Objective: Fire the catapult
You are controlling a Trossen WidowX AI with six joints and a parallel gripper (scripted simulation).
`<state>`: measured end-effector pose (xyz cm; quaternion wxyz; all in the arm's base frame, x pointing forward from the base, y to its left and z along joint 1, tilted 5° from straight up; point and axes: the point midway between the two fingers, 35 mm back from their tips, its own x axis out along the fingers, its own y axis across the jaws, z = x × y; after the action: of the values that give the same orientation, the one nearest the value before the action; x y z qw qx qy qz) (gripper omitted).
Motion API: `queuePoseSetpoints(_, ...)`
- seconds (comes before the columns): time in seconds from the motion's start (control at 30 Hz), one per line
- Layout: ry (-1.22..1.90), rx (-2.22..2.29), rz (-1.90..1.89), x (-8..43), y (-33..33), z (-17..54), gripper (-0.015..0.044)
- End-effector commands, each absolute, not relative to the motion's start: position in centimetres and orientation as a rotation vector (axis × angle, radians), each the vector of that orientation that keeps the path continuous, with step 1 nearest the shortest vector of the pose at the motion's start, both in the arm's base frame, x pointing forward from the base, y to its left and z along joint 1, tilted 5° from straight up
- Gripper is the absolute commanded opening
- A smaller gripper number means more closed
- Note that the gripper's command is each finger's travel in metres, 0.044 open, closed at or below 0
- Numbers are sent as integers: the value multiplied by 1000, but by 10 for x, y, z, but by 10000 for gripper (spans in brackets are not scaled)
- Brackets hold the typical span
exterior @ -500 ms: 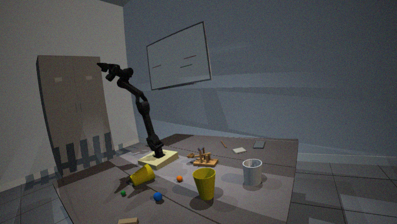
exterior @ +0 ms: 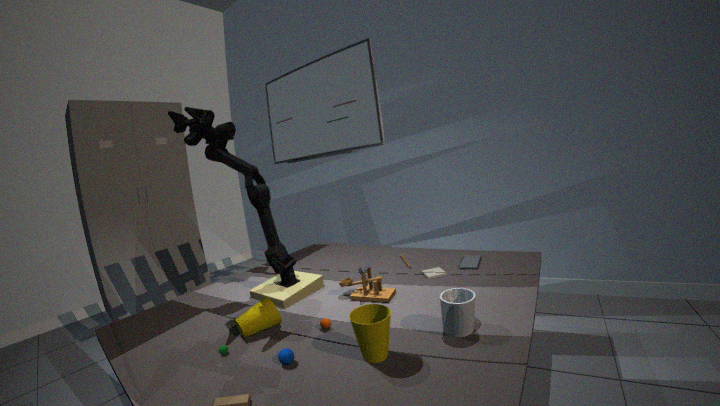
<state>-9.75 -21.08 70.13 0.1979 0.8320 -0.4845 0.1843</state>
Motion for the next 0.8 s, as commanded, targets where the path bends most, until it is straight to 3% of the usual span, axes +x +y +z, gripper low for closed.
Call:
queuePoseSetpoints(0.0, -1312, 2387, 626, -96, -219, 704, 440)
queuePoseSetpoints(0.77, -1151, 2853, 1282, -78, -292, 689, 440)
